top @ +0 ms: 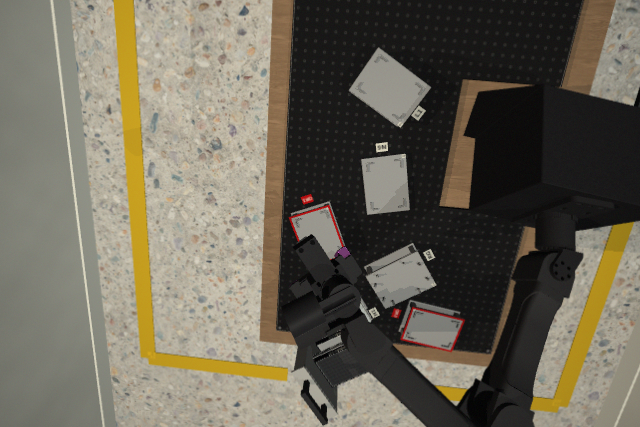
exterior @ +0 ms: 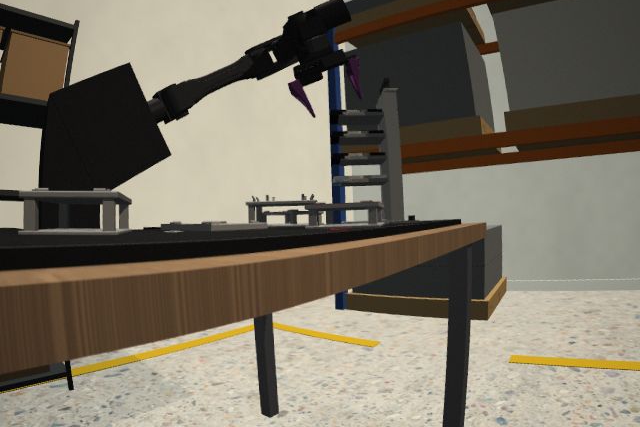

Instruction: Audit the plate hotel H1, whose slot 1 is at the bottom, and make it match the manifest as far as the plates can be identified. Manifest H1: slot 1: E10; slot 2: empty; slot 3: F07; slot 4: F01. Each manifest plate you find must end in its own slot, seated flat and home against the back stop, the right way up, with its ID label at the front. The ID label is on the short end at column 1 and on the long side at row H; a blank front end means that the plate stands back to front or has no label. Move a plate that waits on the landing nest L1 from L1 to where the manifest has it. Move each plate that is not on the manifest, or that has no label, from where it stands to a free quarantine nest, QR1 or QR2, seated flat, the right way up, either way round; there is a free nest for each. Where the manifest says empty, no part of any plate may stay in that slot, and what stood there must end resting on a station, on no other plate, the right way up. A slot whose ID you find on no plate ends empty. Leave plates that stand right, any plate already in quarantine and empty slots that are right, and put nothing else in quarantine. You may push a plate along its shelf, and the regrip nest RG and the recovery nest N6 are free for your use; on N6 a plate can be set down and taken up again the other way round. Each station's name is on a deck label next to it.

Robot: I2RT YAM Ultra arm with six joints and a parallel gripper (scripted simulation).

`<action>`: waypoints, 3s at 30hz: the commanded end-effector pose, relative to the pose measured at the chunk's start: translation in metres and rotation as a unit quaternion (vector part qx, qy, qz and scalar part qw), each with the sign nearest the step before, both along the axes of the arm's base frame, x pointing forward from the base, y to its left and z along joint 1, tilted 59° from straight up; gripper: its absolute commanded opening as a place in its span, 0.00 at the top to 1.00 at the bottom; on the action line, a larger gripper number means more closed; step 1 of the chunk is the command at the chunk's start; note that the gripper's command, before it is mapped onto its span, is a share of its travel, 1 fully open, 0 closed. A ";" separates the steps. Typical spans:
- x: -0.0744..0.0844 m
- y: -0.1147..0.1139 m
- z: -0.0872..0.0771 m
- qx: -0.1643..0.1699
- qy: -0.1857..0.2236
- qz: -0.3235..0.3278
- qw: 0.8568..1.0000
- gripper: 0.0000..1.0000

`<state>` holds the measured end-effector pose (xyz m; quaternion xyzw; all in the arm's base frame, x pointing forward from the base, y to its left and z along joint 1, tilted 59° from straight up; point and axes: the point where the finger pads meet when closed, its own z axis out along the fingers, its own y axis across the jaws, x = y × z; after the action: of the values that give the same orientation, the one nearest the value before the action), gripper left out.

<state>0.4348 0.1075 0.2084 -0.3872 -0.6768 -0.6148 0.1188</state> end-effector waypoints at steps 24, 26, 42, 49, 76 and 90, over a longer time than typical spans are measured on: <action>0.000 -0.017 -0.017 -0.032 -0.037 -0.007 0.999 1.00; 0.000 -0.018 -0.020 -0.042 -0.046 -0.005 0.998 1.00; -0.008 -0.037 -0.056 -0.095 -0.093 0.007 0.991 1.00; -0.014 -0.045 -0.073 -0.125 -0.119 0.020 0.985 1.00; -0.048 -0.071 -0.128 -0.198 -0.195 0.084 0.957 1.00; -0.075 -0.083 -0.155 -0.227 -0.245 0.140 0.932 1.00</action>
<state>0.3670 0.0368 0.0569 -0.1530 -0.8489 -0.5038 -0.0460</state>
